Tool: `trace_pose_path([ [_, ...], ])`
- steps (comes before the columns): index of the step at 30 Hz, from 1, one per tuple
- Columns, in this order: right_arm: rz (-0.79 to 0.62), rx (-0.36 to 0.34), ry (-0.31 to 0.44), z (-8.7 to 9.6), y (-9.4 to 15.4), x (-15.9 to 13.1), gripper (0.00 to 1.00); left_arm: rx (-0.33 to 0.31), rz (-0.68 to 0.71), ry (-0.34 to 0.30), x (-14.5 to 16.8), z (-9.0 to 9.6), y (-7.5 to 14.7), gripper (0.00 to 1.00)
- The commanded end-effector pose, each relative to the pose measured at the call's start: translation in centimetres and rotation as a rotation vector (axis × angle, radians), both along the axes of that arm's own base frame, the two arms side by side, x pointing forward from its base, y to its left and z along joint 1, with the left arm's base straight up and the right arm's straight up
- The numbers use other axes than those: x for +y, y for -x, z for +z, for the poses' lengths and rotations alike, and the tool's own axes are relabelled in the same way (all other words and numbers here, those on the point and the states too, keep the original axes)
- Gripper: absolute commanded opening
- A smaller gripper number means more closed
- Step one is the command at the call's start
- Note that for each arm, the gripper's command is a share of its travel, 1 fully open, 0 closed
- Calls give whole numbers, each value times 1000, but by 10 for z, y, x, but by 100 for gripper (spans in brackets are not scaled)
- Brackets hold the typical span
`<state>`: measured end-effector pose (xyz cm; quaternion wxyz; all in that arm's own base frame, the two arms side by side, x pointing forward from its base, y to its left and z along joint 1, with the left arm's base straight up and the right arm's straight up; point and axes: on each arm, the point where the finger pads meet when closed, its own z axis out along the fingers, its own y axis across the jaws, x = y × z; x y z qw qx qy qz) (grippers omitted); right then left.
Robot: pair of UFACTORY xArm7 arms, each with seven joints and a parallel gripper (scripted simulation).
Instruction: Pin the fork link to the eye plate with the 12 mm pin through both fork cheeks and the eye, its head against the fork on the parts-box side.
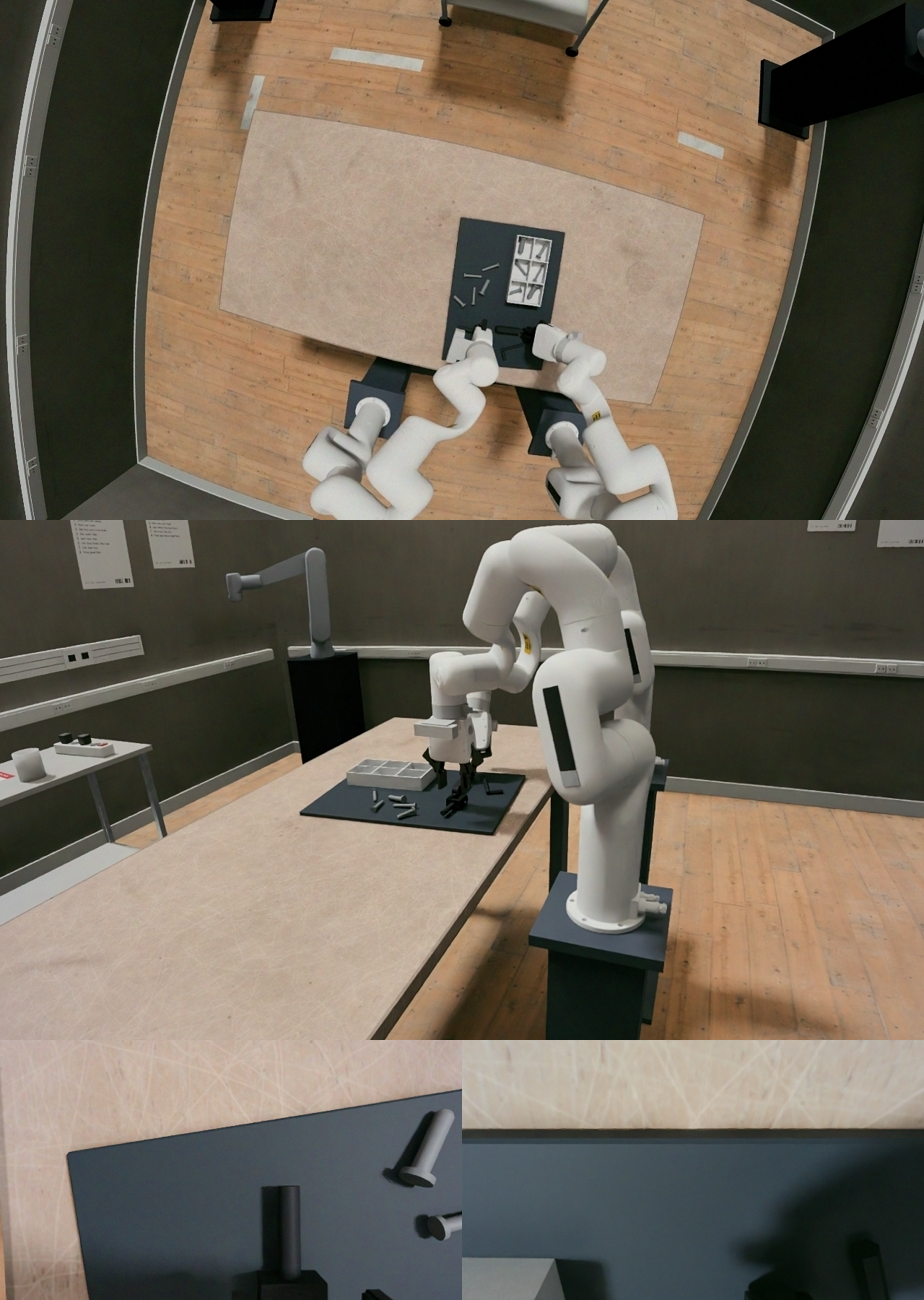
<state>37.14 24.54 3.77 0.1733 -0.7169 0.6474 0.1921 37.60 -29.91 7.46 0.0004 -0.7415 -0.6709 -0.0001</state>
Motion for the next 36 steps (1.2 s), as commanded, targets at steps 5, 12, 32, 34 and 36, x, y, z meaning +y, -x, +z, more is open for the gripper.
trace_pose_path([
  [5,0,-3,-1,1,-1,0,0,-3,0,2,-1,1,-1,58],
  [12,0,-3,-1,1,-1,0,0,-3,0,2,-1,1,-1,58],
  [32,0,-3,-1,1,-1,0,0,-3,0,2,-1,-13,-1,58],
  [34,0,-3,-1,1,-1,0,0,-3,0,2,-1,-16,-1,58],
  [36,0,-3,-1,1,-1,0,0,-3,0,2,-1,-18,-1,58],
])
